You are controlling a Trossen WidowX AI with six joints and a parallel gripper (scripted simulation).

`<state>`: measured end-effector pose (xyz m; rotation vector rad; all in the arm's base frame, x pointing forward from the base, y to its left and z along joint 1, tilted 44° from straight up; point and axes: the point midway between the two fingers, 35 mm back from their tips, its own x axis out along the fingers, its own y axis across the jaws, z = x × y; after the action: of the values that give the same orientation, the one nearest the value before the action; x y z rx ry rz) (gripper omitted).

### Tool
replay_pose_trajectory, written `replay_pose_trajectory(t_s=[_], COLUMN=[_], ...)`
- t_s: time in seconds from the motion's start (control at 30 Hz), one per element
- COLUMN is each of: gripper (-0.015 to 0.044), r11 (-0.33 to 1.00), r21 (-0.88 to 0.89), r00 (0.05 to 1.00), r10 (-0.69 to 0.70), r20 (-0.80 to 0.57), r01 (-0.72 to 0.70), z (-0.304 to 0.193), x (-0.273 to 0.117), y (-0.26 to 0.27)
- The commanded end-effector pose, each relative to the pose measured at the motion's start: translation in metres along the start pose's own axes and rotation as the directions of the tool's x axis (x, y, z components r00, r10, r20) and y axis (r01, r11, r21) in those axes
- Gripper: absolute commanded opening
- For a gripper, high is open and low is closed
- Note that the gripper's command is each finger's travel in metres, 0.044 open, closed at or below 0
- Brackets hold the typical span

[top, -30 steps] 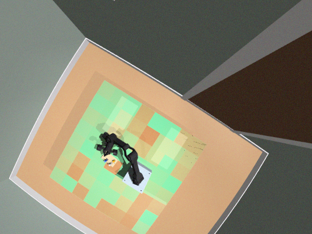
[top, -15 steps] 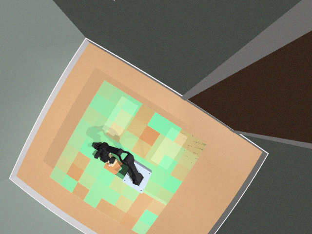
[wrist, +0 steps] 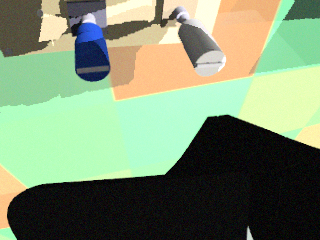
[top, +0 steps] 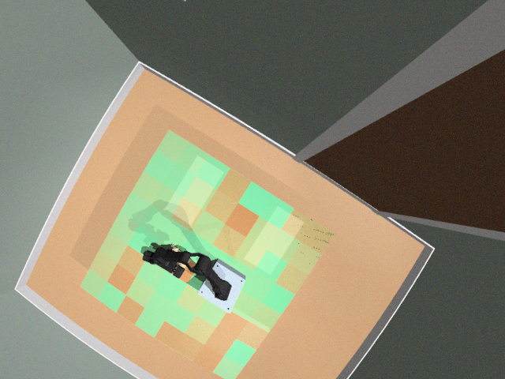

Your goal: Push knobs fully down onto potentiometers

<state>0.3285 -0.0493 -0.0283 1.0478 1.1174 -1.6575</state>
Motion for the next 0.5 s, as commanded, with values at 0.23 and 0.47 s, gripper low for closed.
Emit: replay_pose_trajectory(t_s=[0.23,0.47], gripper=[0.0000,0.0000], r11=[0.977,0.928], r21=[0.170,0.230], r00=[0.955,0.879], r10=[0.075,0.168], r20=[0.287,0.446], r01=[-0.128,-0.294], z=[-0.014,-0.022], x=[0.012,0.012], y=[-0.013,-0.019])
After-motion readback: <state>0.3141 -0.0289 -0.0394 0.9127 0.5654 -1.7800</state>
